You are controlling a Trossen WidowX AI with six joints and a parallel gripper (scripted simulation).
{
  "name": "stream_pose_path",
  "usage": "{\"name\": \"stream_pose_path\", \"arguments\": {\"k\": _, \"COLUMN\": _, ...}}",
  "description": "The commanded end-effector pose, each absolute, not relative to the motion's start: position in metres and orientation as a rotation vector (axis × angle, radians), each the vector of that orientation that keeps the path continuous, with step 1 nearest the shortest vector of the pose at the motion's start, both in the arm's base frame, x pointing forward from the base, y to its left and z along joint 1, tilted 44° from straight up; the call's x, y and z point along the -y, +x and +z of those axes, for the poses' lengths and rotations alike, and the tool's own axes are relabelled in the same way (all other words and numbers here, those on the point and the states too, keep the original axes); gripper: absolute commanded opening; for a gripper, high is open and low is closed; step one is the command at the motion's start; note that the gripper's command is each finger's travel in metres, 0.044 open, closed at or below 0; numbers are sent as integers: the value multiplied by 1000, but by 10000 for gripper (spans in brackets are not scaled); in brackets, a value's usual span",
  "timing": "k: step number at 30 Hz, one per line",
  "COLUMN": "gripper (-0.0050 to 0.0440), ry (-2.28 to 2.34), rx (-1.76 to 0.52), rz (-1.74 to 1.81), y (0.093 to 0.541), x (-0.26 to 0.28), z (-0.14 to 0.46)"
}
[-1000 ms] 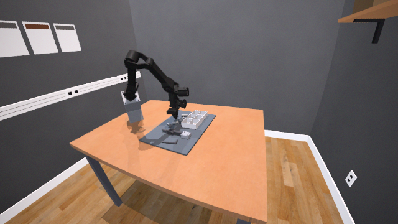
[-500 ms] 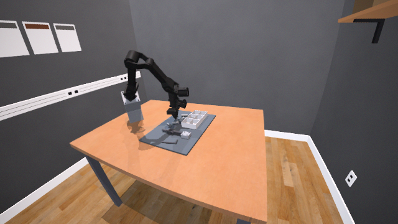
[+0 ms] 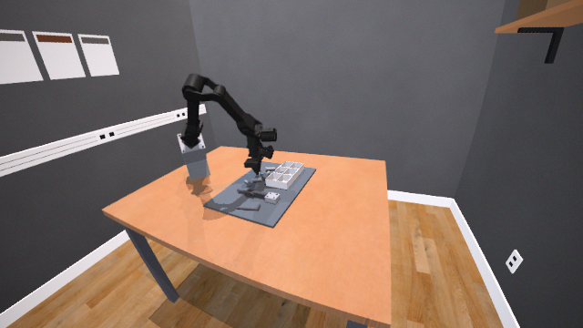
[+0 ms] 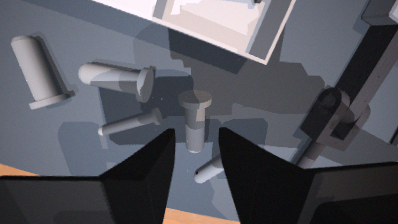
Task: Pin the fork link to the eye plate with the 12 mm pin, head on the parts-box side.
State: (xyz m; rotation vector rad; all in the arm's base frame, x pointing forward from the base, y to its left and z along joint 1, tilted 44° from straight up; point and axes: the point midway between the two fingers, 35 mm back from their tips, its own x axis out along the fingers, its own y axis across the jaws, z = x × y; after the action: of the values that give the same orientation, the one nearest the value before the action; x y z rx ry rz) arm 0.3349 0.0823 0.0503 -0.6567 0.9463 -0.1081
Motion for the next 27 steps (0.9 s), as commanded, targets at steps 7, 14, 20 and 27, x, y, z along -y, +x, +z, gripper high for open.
{"name": "stream_pose_path", "arguments": {"k": 7, "gripper": 130, "ry": -653, "rx": -941, "rz": -106, "y": 339, "x": -82, "z": 49}}
{"name": "stream_pose_path", "arguments": {"k": 14, "gripper": 130, "ry": -655, "rx": -944, "rz": -106, "y": 341, "x": -80, "z": 45}}
{"name": "stream_pose_path", "arguments": {"k": 20, "gripper": 130, "ry": -656, "rx": -947, "rz": -106, "y": 344, "x": -77, "z": 40}}
{"name": "stream_pose_path", "arguments": {"k": 27, "gripper": 130, "ry": -656, "rx": -945, "rz": -108, "y": 348, "x": -75, "z": 36}}
